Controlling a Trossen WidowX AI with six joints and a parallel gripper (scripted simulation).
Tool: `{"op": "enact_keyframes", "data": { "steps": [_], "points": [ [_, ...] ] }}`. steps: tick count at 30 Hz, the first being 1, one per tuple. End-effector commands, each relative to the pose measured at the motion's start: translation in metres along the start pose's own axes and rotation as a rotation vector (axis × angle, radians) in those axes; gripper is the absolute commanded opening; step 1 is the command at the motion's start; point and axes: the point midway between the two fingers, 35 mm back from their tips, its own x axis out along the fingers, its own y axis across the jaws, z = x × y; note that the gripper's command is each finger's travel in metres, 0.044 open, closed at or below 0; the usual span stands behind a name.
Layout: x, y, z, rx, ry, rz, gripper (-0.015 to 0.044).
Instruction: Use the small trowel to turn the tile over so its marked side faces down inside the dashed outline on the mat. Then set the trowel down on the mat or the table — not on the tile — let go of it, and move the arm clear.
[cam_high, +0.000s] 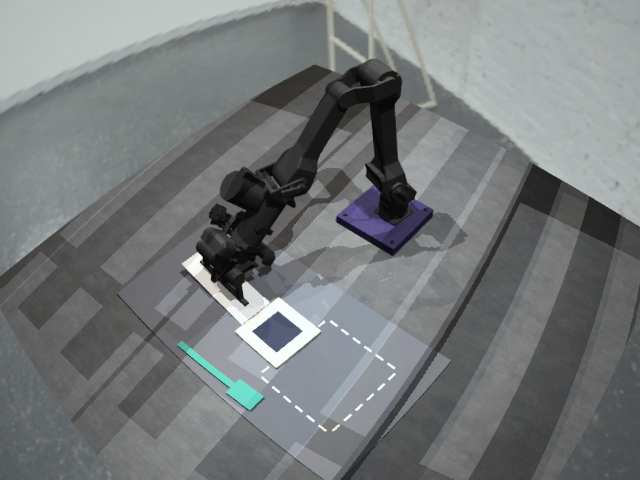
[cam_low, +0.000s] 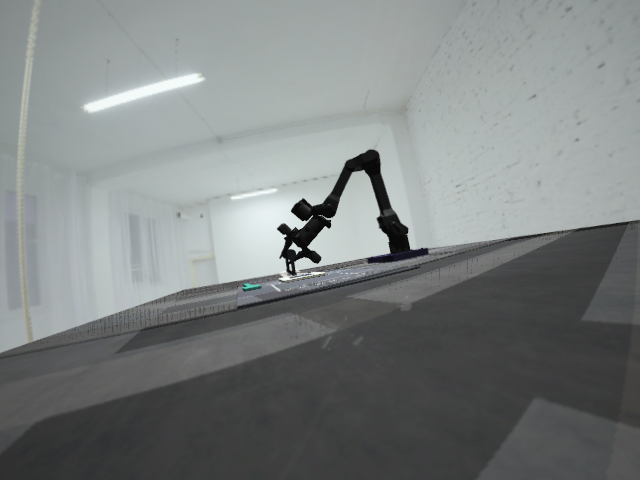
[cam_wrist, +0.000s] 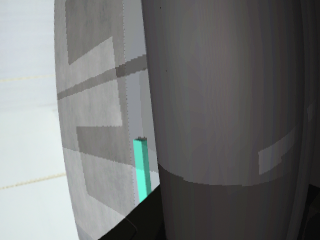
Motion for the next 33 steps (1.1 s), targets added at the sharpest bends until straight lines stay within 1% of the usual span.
{"op": "enact_keyframes", "data": {
  "steps": [1, 21, 33],
  "points": [
    [0.0, 0.002, -0.012, -0.005, 0.011, 0.004, 0.0],
    [-0.004, 0.004, -0.043, -0.002, 0.012, 0.006, 0.0],
    [-0.005, 0.005, -0.043, 0.005, 0.019, 0.006, 0.0]
  ]
}}
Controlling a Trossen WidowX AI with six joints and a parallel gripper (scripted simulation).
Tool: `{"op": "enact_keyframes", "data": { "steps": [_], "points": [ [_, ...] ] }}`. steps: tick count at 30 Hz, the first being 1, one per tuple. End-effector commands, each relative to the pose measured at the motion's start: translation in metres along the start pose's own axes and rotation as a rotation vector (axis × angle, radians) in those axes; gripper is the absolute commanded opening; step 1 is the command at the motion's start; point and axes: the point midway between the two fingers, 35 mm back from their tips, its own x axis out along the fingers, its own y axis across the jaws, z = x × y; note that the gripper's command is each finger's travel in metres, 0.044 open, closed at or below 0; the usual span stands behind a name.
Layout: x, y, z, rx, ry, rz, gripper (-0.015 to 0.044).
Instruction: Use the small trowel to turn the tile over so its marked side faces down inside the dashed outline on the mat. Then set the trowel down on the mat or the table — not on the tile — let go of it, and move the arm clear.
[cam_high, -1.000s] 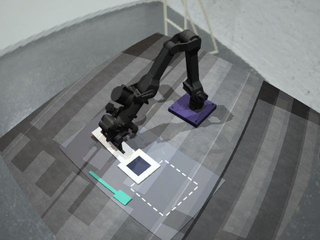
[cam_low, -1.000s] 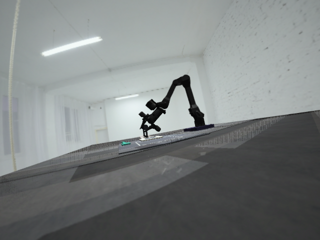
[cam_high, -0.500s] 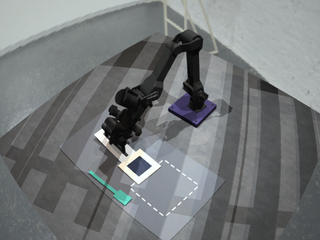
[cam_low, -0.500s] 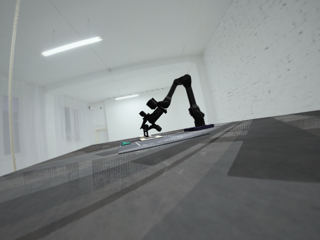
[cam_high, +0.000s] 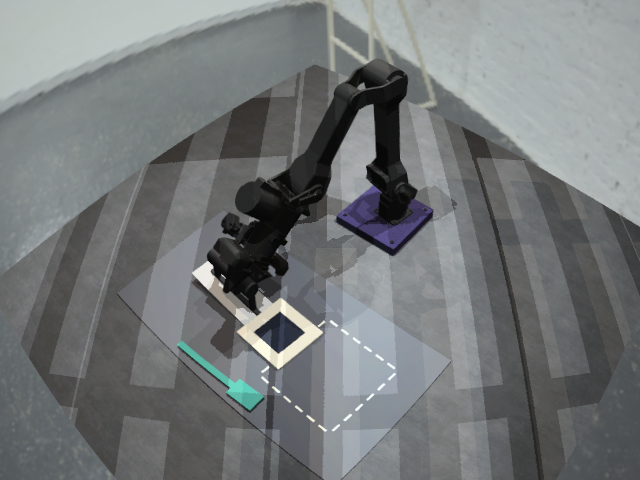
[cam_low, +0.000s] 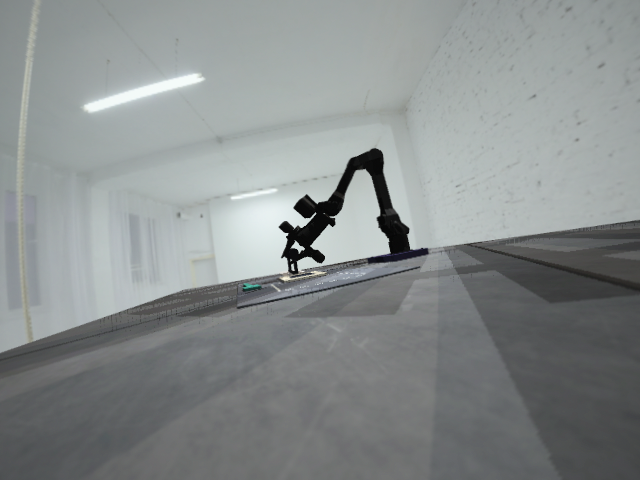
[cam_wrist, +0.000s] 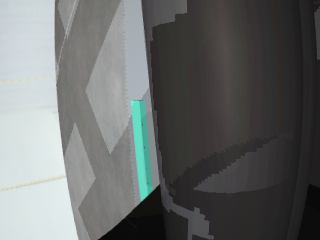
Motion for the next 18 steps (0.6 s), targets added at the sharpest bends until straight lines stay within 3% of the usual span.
{"op": "enact_keyframes", "data": {
  "steps": [1, 18],
  "points": [
    [-0.001, 0.003, -0.005, 0.01, 0.031, 0.005, 0.0],
    [-0.018, 0.022, -0.004, 0.076, 0.087, 0.005, 0.0]
  ]
}}
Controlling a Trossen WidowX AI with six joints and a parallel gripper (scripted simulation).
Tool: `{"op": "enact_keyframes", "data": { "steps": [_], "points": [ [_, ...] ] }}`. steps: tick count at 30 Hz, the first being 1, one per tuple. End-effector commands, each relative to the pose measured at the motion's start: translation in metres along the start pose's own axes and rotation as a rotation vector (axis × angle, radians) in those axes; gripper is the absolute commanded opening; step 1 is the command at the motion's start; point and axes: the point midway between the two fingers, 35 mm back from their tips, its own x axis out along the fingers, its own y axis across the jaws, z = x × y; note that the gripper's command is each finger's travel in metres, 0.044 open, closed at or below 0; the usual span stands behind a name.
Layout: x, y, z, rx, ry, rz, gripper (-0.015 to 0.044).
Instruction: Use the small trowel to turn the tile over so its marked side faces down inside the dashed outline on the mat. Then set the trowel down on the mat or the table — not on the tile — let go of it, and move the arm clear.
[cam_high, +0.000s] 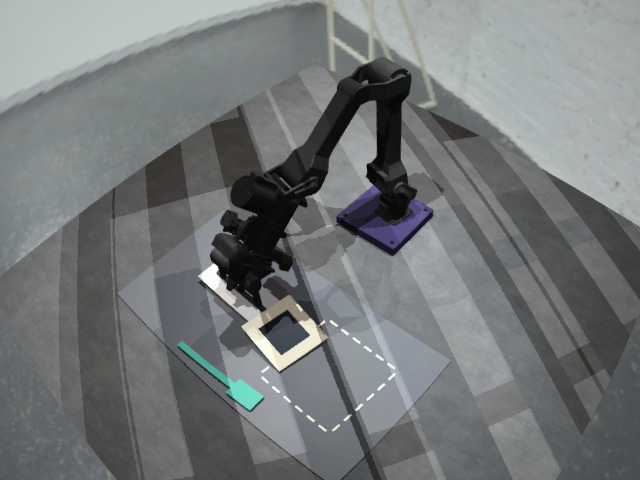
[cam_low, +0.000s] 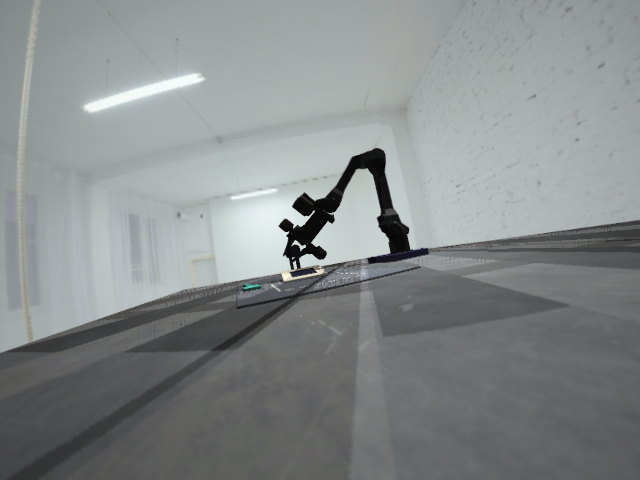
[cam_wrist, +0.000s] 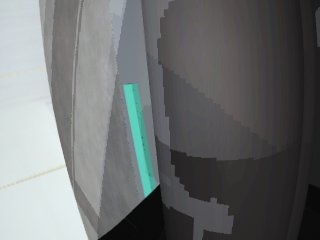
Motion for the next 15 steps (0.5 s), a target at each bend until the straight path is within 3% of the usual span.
{"op": "enact_keyframes", "data": {
  "steps": [1, 15],
  "points": [
    [-0.009, 0.019, -0.004, 0.001, 0.007, 0.04, 0.0],
    [-0.023, 0.034, -0.02, 0.002, 0.008, 0.04, 0.0]
  ]
}}
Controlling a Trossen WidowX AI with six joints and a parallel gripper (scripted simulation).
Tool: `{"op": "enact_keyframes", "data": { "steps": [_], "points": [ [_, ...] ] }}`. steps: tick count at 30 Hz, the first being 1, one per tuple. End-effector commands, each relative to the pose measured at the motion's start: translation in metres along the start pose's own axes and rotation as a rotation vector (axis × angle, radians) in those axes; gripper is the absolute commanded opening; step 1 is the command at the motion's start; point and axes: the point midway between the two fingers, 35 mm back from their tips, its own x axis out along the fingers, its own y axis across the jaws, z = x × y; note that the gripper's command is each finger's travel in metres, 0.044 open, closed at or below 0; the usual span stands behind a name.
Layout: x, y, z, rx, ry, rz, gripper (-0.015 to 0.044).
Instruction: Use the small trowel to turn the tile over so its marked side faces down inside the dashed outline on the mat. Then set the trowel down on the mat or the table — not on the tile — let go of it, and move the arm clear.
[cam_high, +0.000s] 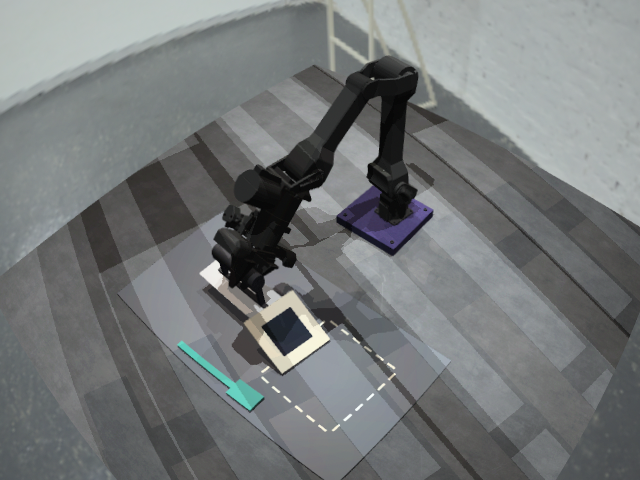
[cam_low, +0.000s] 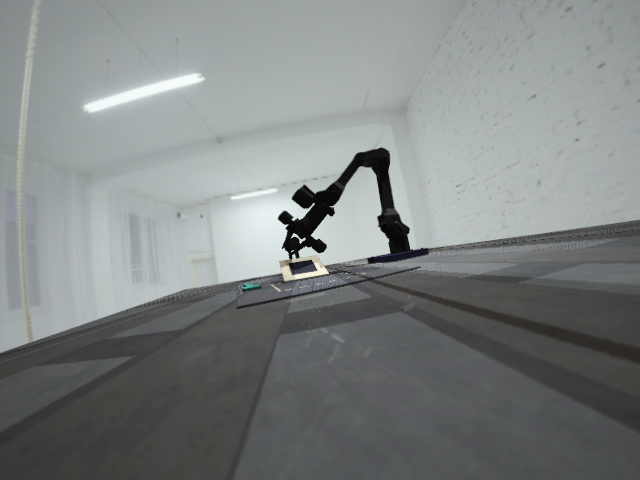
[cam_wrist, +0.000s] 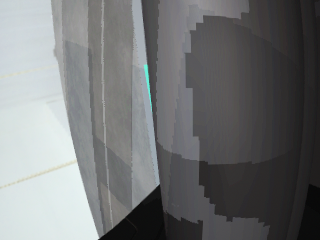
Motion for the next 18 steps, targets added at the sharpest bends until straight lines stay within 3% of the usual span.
{"op": "enact_keyframes", "data": {
  "steps": [1, 18],
  "points": [
    [-0.009, 0.017, -0.007, -0.001, 0.003, 0.036, 0.0],
    [-0.019, 0.028, -0.035, 0.001, 0.005, 0.037, 0.0]
  ]
}}
